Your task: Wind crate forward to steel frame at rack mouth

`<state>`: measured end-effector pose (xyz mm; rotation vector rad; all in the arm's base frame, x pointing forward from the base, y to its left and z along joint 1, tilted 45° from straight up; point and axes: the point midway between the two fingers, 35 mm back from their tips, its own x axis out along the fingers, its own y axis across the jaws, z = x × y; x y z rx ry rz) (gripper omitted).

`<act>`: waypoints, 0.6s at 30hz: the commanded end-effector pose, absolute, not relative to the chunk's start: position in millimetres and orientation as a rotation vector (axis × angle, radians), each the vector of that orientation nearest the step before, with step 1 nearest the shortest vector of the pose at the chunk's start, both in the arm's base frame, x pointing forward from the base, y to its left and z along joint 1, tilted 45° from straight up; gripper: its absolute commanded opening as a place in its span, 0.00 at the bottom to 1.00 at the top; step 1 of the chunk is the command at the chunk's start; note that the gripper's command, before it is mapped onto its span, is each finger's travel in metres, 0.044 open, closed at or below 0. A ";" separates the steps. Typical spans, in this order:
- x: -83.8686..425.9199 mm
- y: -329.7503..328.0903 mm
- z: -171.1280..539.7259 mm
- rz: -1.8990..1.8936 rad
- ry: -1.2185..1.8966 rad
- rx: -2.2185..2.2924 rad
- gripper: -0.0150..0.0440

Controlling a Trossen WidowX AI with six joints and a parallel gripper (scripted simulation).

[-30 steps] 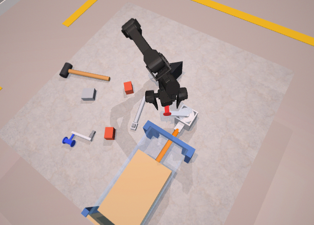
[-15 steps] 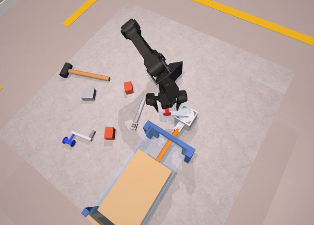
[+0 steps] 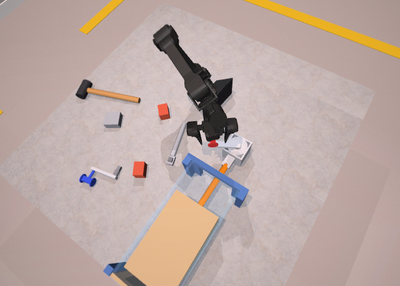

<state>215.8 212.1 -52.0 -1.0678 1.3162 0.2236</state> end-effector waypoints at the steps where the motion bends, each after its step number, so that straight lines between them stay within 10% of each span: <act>1: 215.7 206.1 -55.7 0.223 1.315 -1.074 1.00; 5: 215.4 203.0 -58.3 0.223 1.315 -1.074 1.00; 18: 215.2 206.2 -56.8 0.223 1.318 -1.069 0.42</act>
